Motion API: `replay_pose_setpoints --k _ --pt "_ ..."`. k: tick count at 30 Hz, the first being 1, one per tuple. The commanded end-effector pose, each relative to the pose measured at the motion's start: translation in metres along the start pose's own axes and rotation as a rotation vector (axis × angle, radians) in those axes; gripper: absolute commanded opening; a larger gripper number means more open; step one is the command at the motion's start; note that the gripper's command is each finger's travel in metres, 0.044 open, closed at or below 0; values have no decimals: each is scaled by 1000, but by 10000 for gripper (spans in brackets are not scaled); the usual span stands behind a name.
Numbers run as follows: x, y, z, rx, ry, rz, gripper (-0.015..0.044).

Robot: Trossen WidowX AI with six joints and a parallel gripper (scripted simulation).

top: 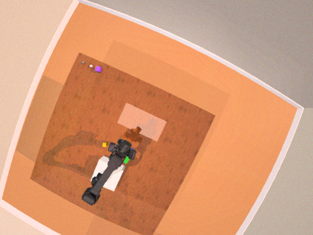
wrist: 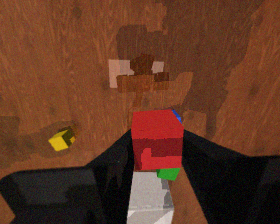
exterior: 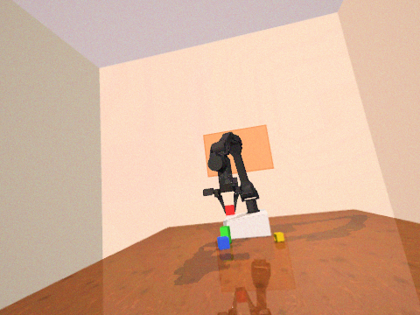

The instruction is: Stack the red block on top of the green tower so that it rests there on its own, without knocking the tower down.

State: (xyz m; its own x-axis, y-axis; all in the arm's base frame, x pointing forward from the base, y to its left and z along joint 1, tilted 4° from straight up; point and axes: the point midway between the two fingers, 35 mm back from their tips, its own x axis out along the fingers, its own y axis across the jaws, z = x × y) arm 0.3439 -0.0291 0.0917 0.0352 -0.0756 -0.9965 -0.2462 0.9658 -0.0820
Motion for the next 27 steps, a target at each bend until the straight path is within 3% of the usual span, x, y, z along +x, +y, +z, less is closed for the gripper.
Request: replay_pose_setpoints --k 1,20,27 --pt "-1 -8 -16 -5 -3 -1 0" --pt "8 -35 -113 -5 7 -6 0" --pt "14 -35 -126 -6 8 -7 0"
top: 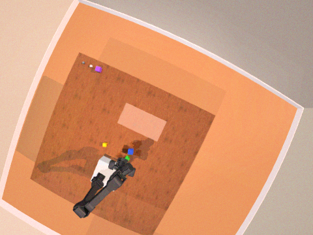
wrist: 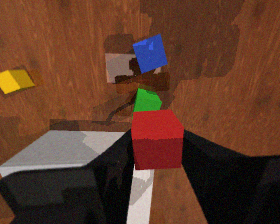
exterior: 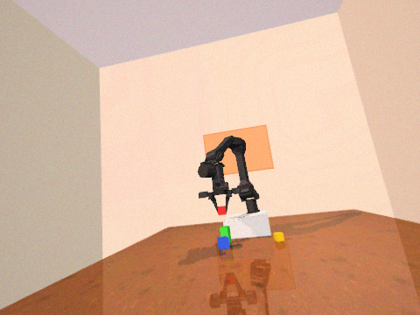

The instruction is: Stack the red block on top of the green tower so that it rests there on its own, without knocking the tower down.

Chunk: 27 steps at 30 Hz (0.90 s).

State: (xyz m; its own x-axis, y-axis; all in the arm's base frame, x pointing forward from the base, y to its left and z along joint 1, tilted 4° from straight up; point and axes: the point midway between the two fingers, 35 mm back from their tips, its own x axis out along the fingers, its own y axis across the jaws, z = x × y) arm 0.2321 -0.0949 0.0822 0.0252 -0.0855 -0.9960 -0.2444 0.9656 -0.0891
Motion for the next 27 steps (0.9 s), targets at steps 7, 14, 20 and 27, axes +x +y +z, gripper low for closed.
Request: replay_pose_setpoints --k 7,14,20,27 --pt "24 1 -2 -7 -4 0 0" --pt "50 1 -2 -7 -4 0 0" --pt "51 1 -2 -7 -4 0 0" --pt "52 1 -2 -7 -4 0 0"
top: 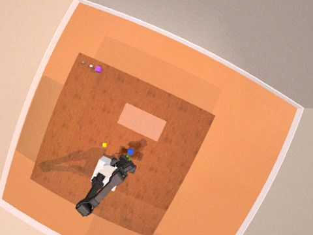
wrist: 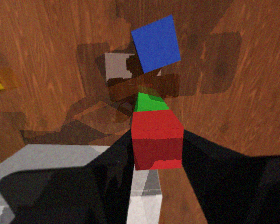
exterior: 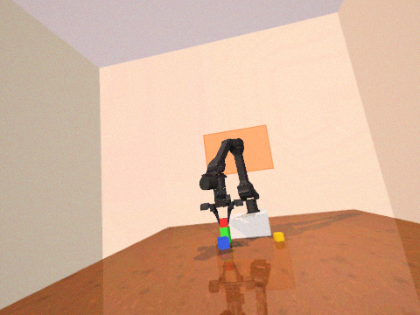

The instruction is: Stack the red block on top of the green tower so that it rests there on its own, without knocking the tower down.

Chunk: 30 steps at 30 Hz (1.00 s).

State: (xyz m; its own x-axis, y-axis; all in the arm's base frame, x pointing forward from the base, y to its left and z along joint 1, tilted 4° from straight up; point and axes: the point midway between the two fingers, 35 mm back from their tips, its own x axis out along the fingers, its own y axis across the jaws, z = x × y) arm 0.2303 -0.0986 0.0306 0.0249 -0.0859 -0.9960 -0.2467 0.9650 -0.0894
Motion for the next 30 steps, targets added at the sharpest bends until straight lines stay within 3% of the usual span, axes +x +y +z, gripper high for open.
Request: replay_pose_setpoints --k 1,14,30 --pt "0 0 1 -5 -4 1 0" --pt "-5 0 1 -5 -4 1 0" --pt "0 0 0 0 -1 0 420"
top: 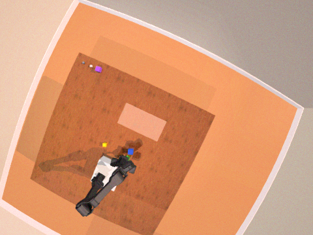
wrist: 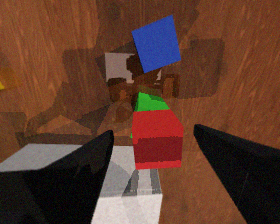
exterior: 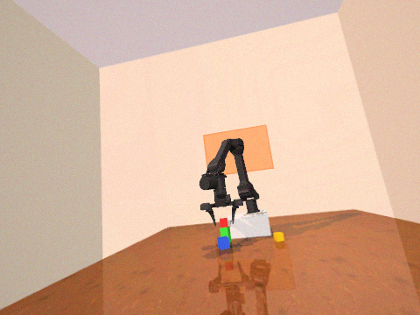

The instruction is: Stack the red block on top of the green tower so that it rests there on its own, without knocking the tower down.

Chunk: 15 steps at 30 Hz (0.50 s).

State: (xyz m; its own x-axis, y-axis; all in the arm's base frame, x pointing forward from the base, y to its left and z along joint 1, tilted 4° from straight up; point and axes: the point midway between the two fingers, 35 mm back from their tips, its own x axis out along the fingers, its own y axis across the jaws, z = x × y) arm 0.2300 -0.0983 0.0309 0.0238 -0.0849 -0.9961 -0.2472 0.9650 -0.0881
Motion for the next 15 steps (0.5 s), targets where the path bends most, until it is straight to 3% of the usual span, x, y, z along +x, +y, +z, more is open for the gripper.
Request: replay_pose_setpoints --k 1,15 --pt "0 0 0 0 -2 -2 440" --pt "0 0 0 0 -2 -2 440"
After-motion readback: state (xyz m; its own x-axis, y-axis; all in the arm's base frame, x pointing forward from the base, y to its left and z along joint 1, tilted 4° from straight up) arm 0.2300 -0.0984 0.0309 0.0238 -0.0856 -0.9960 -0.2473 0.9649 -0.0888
